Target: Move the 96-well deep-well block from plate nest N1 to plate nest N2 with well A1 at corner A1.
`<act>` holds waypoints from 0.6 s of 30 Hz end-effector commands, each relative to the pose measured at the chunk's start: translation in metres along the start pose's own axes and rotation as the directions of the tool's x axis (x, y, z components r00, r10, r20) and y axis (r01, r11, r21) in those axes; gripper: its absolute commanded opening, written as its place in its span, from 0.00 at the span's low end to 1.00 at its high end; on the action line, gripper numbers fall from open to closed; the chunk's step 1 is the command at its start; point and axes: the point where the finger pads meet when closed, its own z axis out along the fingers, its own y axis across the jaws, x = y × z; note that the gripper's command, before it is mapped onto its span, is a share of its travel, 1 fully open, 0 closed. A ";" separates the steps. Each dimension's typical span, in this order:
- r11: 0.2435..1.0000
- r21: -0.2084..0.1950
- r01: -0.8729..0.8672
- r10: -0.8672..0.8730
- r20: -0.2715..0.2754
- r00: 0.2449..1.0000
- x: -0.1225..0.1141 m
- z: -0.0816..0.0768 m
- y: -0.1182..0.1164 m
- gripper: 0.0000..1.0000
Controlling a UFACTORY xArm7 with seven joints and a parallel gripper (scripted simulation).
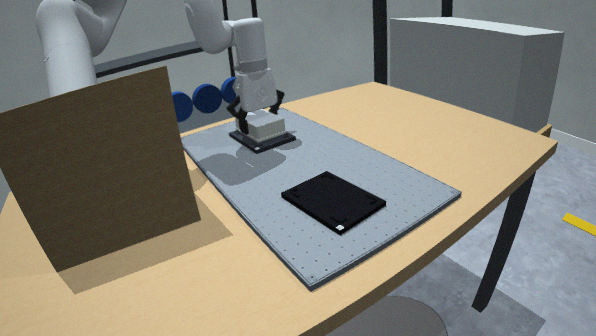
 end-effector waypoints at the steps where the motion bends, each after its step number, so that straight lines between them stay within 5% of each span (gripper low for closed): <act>1: 1.000 -0.003 -0.001 0.001 0.001 1.000 -0.001 -0.004 0.001 0.00; 18: 1.000 -0.004 -0.001 0.001 0.001 1.000 -0.001 -0.012 0.001 0.00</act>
